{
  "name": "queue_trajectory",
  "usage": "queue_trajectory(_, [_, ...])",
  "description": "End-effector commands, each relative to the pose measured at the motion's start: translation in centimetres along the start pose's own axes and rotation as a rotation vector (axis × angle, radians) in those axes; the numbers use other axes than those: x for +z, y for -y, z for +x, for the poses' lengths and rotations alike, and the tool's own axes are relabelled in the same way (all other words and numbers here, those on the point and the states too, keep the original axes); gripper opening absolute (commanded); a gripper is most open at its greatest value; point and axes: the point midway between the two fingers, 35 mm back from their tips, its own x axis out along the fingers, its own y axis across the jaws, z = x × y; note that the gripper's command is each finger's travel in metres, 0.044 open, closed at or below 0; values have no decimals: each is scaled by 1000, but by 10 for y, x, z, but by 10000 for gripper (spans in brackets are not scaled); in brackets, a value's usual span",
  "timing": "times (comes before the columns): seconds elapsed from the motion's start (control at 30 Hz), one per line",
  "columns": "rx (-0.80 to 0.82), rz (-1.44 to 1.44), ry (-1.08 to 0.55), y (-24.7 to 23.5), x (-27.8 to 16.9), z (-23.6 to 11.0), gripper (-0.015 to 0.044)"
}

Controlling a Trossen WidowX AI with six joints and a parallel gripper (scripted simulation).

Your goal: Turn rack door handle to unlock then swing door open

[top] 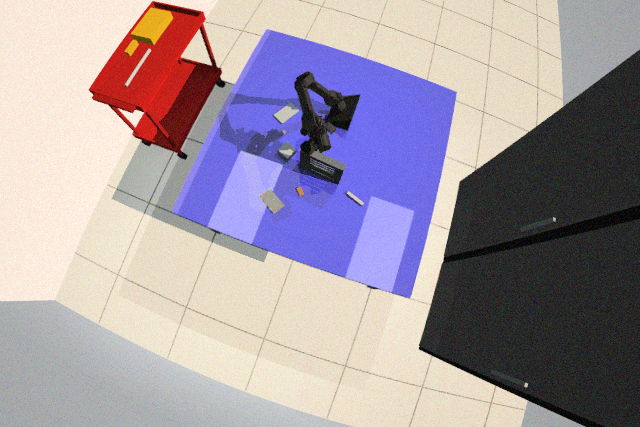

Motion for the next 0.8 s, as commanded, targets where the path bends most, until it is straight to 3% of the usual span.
queue_trajectory(0.0, [-2, 25, -4, -1, -1, 1, 174])
queue_trajectory(0.17, [-2, 25, -4, -1, -1, 1, 289])
queue_trajectory(0.77, [0, -792, -5, -1, -1, 1, 289])
